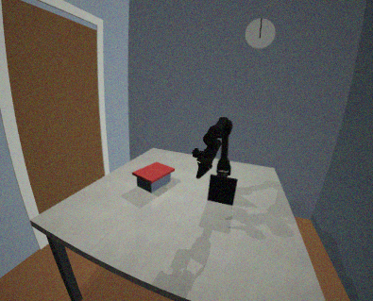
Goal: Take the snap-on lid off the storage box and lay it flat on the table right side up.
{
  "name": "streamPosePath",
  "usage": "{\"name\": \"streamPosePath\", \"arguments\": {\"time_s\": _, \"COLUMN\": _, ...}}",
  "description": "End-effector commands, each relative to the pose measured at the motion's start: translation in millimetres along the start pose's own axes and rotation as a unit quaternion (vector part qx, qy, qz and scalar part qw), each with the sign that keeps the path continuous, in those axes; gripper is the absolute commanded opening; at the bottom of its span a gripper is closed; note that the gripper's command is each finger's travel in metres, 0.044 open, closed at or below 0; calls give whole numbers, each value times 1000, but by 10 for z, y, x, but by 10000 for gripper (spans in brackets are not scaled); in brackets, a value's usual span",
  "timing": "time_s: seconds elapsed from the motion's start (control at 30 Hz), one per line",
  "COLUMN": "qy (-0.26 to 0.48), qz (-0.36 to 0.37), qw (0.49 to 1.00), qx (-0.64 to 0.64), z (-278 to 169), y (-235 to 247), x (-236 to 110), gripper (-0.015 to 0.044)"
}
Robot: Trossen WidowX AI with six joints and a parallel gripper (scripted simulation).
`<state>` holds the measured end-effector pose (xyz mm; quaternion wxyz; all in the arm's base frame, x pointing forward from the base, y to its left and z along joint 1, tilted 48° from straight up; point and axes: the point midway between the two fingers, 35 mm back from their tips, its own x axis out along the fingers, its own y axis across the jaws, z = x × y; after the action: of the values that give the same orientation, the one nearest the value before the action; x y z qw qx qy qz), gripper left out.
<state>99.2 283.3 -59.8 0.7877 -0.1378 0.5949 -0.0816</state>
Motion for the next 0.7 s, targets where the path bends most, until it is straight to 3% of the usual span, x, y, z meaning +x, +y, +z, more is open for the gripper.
{"name": "streamPosePath", "arguments": {"time_s": 0.0, "qy": -52, "qz": -2, "qw": 994, "qx": 91, "z": 323, "y": -106, "x": 89, "gripper": 235}}
{"name": "streamPosePath", "arguments": {"time_s": 0.1, "qy": -128, "qz": -2, "qw": 966, "qx": 226, "z": 812, "y": -309, "x": 187, "gripper": 235}}
{"name": "streamPosePath", "arguments": {"time_s": 0.23, "qy": -231, "qz": 0, "qw": 889, "qx": 395, "z": 1390, "y": -709, "x": 263, "gripper": 235}}
{"name": "streamPosePath", "arguments": {"time_s": 0.33, "qy": -265, "qz": 1, "qw": 855, "qx": 447, "z": 1556, "y": -870, "x": 274, "gripper": 235}}
{"name": "streamPosePath", "arguments": {"time_s": 0.53, "qy": -407, "qz": 9, "qw": 668, "qx": 623, "z": 2072, "y": -1655, "x": 239, "gripper": 235}}
{"name": "streamPosePath", "arguments": {"time_s": 0.67, "qy": -422, "qz": 10, "qw": 645, "qx": 637, "z": 2108, "y": -1746, "x": 227, "gripper": 235}}
